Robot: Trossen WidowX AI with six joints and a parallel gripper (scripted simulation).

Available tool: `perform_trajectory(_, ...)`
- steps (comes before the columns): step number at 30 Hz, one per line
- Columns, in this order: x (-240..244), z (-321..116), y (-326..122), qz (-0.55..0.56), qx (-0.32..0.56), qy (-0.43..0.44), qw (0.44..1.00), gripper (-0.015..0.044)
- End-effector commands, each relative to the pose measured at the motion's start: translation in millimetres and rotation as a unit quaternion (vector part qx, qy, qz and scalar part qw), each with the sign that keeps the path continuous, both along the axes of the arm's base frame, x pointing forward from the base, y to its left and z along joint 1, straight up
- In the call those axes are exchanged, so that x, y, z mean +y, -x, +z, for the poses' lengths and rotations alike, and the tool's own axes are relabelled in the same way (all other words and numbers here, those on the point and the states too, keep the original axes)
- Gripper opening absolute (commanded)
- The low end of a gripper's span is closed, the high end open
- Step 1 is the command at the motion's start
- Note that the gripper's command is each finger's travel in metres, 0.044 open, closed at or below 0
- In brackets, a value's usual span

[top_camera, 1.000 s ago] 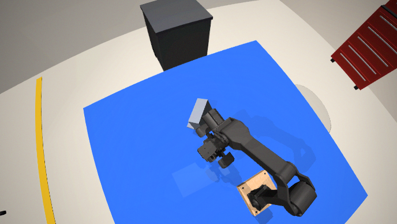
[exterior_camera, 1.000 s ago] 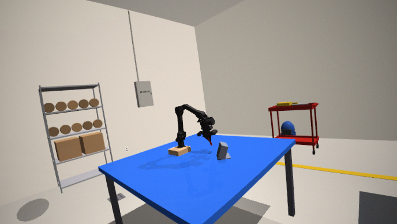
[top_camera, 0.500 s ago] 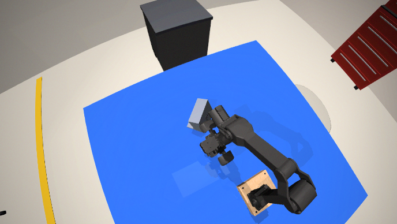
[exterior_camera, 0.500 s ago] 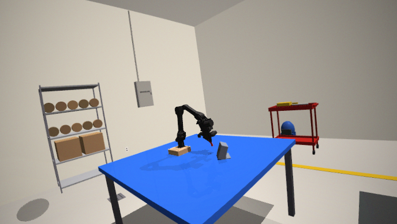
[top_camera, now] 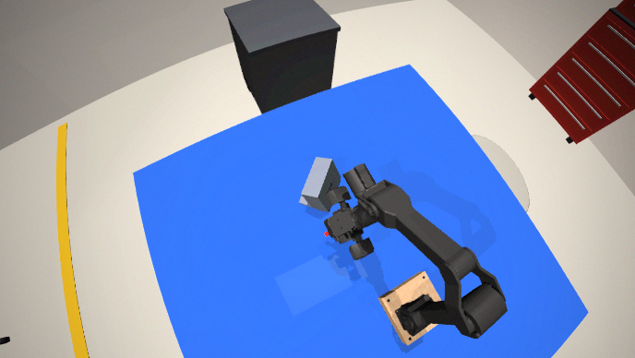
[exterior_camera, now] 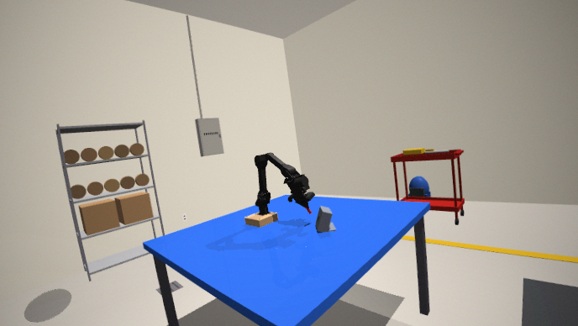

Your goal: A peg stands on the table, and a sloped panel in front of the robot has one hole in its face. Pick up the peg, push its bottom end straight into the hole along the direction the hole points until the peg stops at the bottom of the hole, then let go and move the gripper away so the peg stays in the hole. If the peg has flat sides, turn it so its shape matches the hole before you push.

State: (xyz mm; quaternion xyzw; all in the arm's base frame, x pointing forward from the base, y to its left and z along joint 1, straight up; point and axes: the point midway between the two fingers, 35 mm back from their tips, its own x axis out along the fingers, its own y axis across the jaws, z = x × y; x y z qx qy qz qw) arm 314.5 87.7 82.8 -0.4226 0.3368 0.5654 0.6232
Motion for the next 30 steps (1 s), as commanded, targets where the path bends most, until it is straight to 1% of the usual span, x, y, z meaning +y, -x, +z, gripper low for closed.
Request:
perform_trajectory(1,-3.7,-2.8,-2.0,-0.017,0.003,-0.015,1.000,0.0000)
perform_trajectory(30,-30.1,-7.4,-20.2,-0.101,-0.007,-0.100,0.990,0.0000)
